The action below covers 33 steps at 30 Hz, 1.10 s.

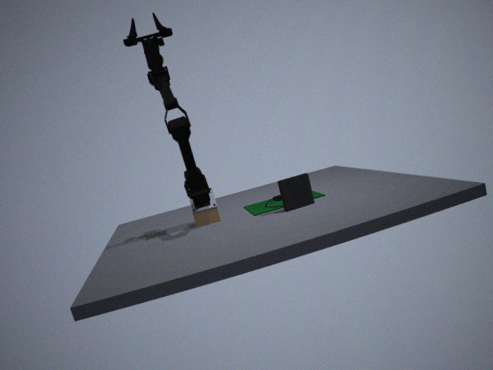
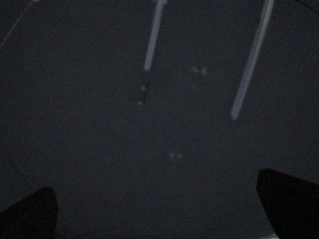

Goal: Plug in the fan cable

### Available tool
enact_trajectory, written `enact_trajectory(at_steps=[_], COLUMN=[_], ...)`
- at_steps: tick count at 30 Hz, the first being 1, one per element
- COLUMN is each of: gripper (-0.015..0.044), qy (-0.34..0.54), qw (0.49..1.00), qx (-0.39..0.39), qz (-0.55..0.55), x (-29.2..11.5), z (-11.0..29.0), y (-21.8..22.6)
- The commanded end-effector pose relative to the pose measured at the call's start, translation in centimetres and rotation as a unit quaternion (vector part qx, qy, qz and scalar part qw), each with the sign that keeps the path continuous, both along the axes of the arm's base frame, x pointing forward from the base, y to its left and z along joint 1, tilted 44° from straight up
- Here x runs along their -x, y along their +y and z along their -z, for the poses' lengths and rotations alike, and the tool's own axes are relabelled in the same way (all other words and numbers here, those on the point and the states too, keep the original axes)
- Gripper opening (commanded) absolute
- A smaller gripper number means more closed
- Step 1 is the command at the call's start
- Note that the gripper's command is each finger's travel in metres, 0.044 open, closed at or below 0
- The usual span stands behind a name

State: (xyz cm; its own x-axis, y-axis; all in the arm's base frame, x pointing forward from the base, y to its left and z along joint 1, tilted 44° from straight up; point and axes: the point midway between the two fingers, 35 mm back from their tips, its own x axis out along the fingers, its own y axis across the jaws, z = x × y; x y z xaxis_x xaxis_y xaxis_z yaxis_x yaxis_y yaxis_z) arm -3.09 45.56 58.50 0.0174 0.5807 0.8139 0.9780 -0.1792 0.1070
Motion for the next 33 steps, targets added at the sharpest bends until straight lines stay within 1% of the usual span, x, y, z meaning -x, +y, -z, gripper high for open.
enact_trajectory(at_steps=[1,2,4,6,9,12,13,15,20,24,29,33], gripper=[0.0426,0.0440,0.0440,0.0387,0.0309,0.0230,0.0210,0.0210,0.0210,0.0210,0.0210,0.0210], qy=[0.000,0.000,0.000,-0.010,-0.055,-0.107,-0.121,-0.154,-0.250,-0.323,-0.409,-0.479], qw=[1.000,1.000,1.000,1.000,0.988,0.960,0.951,0.924,0.828,0.737,0.613,0.500], qx=[0.000,0.000,0.000,0.015,0.082,0.153,0.171,0.214,0.331,0.412,0.498,0.560], qz=[0.000,0.000,0.000,0.023,0.117,0.207,0.229,0.275,0.378,0.428,0.457,0.454], x=[0.0,0.0,0.0,-0.6,-3.2,-6.2,-7.0,-8.9,-14.0,-17.9,-22.4,-26.0], z=[0.0,0.0,0.0,0.6,3.5,6.7,7.6,9.6,15.6,20.1,25.6,30.2], y=[0.0,0.0,0.0,0.7,3.6,6.1,6.6,7.8,10.0,10.7,10.5,9.4])
